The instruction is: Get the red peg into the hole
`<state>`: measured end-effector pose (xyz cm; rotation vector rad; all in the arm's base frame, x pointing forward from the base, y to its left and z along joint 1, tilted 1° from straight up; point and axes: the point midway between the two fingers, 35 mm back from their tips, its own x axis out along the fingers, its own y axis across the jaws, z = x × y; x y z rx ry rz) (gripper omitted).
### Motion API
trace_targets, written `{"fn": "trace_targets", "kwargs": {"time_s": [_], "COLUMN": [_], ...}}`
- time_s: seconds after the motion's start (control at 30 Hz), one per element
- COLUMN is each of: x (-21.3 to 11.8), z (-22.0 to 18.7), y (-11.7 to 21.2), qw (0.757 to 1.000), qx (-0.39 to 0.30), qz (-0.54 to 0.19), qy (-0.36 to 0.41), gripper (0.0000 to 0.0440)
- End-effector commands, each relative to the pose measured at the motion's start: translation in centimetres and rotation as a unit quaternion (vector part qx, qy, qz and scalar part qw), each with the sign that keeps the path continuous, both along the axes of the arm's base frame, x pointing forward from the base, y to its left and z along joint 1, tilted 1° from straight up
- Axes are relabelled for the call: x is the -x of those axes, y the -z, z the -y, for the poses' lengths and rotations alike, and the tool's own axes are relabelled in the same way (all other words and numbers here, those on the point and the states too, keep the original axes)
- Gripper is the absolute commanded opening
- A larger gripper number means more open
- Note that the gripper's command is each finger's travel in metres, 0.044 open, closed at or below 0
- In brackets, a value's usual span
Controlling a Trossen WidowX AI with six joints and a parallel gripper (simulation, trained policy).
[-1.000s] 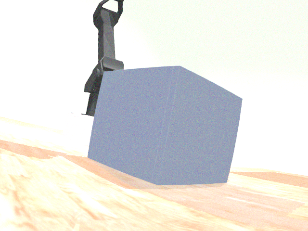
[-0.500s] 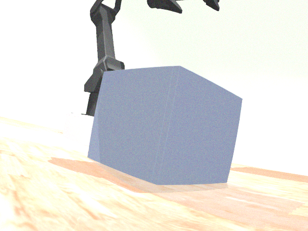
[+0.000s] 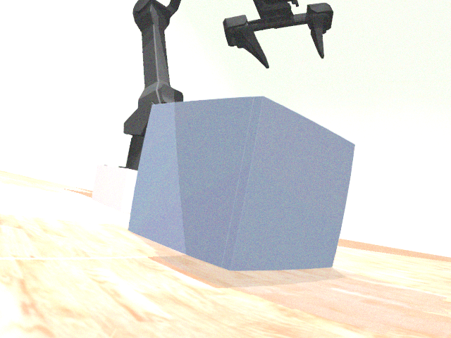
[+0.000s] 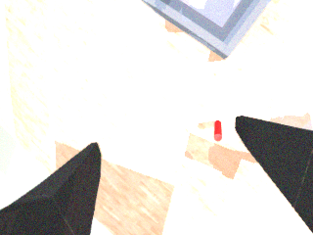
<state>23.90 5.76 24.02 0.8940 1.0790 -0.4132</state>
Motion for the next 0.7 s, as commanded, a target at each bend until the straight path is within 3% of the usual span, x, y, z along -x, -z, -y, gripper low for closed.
{"fn": "trace_targets", "kwargs": {"time_s": [0.0,0.67], "x": [0.7,4.8], "z": [-0.9,-4.8], "y": [1.3,7.8], "qw": [0.999,0.965], "qx": [-0.017,-0.044], "qz": [-0.038,-0.223], "qy": [0.014,0.133], "gripper": [0.0440,0.0440]}}
